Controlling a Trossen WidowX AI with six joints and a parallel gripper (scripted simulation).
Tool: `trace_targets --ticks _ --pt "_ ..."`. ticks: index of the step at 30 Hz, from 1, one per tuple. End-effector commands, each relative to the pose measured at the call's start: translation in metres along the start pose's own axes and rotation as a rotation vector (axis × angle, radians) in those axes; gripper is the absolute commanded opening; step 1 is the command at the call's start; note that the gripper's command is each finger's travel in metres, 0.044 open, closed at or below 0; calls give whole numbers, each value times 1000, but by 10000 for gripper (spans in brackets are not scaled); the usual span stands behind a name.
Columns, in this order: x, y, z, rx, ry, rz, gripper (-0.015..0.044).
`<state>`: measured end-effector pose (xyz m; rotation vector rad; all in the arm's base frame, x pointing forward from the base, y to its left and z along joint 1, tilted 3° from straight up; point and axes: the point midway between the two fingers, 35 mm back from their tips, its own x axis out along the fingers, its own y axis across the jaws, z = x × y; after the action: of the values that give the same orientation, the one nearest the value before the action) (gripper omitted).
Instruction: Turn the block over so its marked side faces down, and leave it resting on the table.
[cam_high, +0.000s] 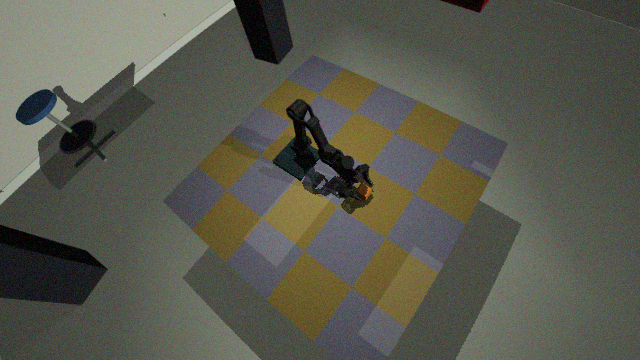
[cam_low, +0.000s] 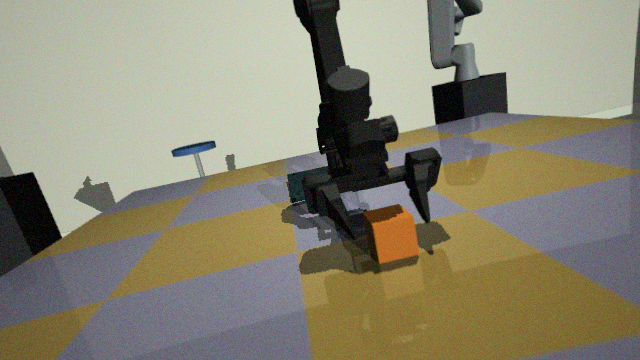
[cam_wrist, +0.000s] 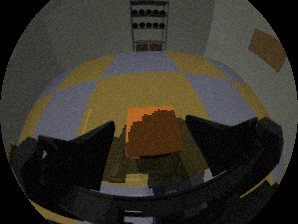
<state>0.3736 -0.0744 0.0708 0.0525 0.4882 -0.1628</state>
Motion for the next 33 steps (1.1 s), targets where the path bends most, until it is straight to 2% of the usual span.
trace_targets --ticks 1,8,10,26,33 --pt "-2 0 21 0 105 3 440" --pt "-47 1 46 -1 381 4 440" --pt "-54 1 48 -1 408 4 440" --pt "-54 1 49 -1 413 4 440" --pt "-44 0 68 0 606 4 440"
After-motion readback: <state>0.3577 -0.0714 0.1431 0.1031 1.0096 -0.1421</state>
